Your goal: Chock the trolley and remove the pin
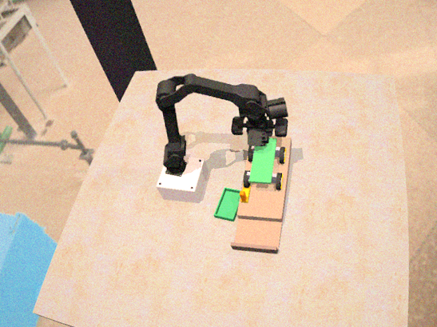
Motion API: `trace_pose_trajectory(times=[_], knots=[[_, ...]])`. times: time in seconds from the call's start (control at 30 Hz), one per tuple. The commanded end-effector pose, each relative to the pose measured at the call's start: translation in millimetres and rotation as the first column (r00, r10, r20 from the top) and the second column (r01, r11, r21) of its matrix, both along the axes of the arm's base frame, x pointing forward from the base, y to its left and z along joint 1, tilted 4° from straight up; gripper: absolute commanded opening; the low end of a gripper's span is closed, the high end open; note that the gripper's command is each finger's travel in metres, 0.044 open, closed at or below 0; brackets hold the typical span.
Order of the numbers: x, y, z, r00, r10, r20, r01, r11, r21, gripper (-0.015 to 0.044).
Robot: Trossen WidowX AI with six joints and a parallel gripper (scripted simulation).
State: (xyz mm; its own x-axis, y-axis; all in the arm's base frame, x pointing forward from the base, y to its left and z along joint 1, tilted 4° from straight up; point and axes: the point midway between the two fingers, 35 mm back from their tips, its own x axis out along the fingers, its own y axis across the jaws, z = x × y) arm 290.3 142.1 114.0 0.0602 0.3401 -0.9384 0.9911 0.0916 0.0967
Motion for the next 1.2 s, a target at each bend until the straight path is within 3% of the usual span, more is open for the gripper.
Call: trace_pose_trajectory(times=[0.0, 1.17], knots=[[0, 0, 2, 1.0, -0.001, 0.001, 0.001, 1.0, 0.0, 0.0], [-3, -6, 23, 1.0, -0.005, -0.001, 0.005, 1.0, -0.003, 0.0]])
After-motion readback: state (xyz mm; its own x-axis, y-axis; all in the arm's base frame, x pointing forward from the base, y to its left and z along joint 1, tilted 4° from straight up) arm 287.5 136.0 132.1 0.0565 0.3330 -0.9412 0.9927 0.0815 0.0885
